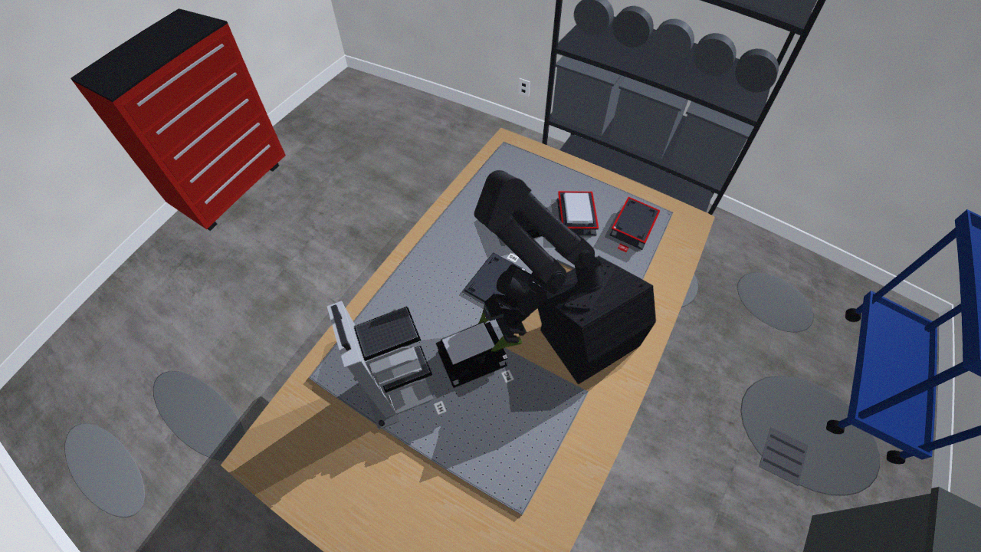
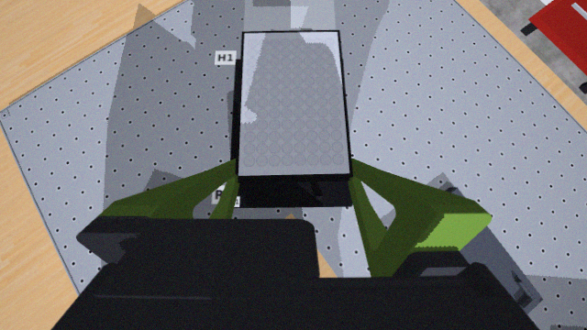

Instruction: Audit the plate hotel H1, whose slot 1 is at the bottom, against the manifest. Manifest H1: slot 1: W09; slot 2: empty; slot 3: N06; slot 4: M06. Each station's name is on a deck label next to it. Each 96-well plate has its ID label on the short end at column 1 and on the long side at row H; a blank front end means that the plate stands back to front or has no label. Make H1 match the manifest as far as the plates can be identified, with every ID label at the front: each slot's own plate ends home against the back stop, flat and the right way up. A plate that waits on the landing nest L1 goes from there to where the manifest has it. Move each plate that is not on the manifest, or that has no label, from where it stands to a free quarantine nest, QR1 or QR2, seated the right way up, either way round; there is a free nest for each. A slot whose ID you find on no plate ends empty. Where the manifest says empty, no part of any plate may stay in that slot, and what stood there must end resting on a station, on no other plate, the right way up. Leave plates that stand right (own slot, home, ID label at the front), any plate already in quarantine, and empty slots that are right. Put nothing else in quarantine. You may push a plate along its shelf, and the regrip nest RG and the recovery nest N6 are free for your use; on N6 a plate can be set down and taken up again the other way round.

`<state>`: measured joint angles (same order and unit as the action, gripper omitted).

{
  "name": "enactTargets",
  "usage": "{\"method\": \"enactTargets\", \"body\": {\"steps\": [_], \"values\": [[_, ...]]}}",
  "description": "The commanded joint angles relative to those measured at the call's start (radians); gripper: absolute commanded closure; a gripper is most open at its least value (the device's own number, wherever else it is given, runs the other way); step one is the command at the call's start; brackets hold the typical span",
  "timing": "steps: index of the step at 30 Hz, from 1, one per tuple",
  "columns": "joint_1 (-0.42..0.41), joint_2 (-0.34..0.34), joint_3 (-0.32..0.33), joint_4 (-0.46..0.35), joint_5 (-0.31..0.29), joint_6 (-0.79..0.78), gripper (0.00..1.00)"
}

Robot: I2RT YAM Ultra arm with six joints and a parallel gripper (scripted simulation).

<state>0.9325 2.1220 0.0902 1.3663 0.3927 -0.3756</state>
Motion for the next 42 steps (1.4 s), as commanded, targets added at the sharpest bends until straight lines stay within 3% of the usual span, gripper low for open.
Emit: {"method": "enactTargets", "body": {"steps": [1,42], "values": [[-0.008,0.033,0.028,0.040,-0.021,-0.009,0.15],[-0.063,0.202,0.050,0.193,-0.065,-0.044,0.15]]}}
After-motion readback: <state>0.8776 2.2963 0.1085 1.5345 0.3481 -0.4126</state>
